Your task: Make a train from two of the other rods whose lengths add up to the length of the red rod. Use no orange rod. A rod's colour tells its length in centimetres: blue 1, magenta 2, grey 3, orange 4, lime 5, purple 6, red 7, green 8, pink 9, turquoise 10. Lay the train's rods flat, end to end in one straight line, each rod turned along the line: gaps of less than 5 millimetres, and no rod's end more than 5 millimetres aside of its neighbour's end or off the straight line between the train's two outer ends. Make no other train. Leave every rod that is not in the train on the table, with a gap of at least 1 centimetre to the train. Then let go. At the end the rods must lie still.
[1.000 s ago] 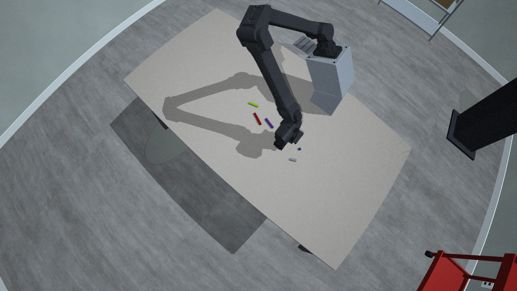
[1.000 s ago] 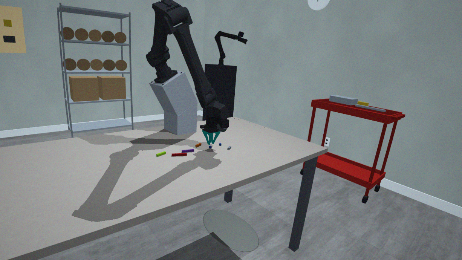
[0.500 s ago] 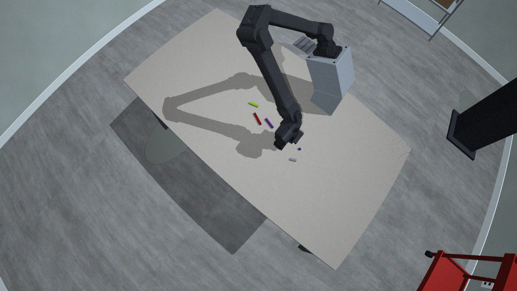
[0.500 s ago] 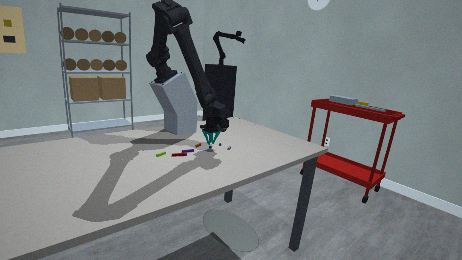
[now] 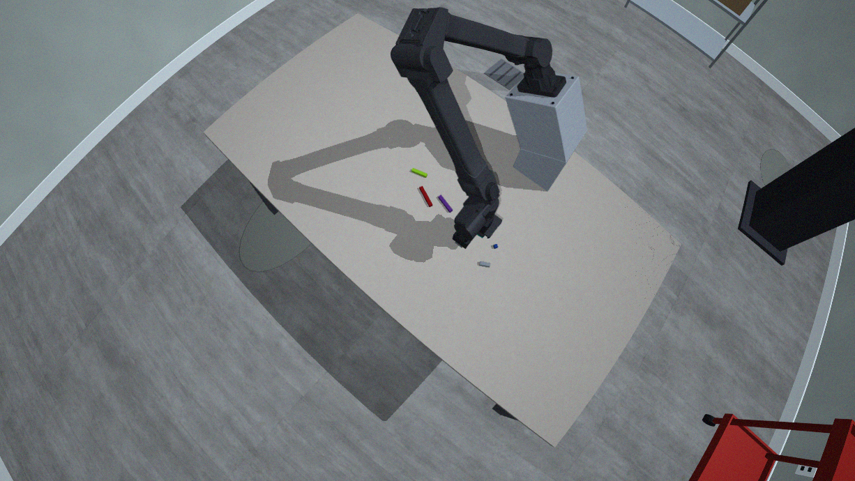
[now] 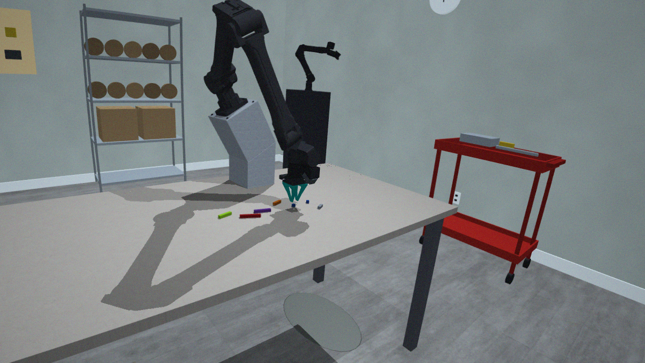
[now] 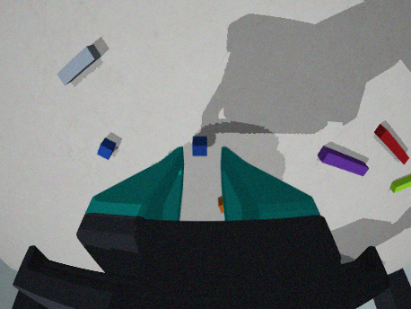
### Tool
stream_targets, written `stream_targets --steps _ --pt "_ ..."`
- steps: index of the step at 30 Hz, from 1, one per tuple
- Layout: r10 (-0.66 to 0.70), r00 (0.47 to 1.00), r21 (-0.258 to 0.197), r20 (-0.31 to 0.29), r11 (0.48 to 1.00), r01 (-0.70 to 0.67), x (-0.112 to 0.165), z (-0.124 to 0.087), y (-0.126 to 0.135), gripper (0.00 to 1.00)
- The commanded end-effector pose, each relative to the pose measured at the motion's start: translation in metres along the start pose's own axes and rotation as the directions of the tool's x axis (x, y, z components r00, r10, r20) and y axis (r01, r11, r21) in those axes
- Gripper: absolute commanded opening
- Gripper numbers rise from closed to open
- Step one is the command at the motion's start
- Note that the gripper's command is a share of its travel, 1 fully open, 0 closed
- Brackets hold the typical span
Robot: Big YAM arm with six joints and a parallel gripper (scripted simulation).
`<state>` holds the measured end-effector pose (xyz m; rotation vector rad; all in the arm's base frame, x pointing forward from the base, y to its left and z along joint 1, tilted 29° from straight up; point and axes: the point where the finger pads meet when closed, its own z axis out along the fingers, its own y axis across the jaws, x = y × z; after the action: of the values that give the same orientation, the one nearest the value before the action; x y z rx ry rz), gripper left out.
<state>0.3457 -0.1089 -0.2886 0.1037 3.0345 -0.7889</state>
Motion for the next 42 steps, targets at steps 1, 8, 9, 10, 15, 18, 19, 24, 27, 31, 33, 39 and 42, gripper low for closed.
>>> stream_targets --steps 1,8,9,10,15,18,19,24,27,31,33,39,42 --pt "-0.001 1.0 0.003 -0.003 1.0 0.001 0.002 0.009 0.001 0.24" --pt "-0.009 1.0 0.003 -0.009 1.0 0.009 0.013 0.006 0.005 0.24" --pt "-0.009 1.0 0.002 -0.008 1.0 0.009 0.014 0.006 0.006 0.24" --pt "-0.01 1.0 0.002 -0.007 1.0 0.01 0.015 0.005 0.007 0.24" --pt "-0.008 1.0 0.002 0.001 1.0 0.008 0.014 0.005 0.009 0.24" --pt "-0.006 1.0 0.002 -0.001 1.0 0.006 0.015 0.005 0.008 0.24" --pt "-0.004 1.0 0.003 -0.002 1.0 0.004 0.015 0.005 0.008 0.24" --pt "-0.004 1.0 0.003 -0.002 1.0 0.004 0.015 0.006 0.007 0.24" --pt "-0.004 1.0 0.003 -0.002 1.0 0.004 0.015 0.006 0.007 0.24" --pt "-0.004 1.0 0.003 -0.002 1.0 0.004 0.015 0.006 0.007 0.24" --pt "-0.004 1.0 0.003 -0.002 1.0 0.004 0.015 0.006 0.007 0.24" --pt "-0.004 1.0 0.003 -0.002 1.0 0.004 0.015 0.006 0.007 0.24" --pt "-0.004 1.0 0.003 -0.002 1.0 0.004 0.015 0.006 0.007 0.24"
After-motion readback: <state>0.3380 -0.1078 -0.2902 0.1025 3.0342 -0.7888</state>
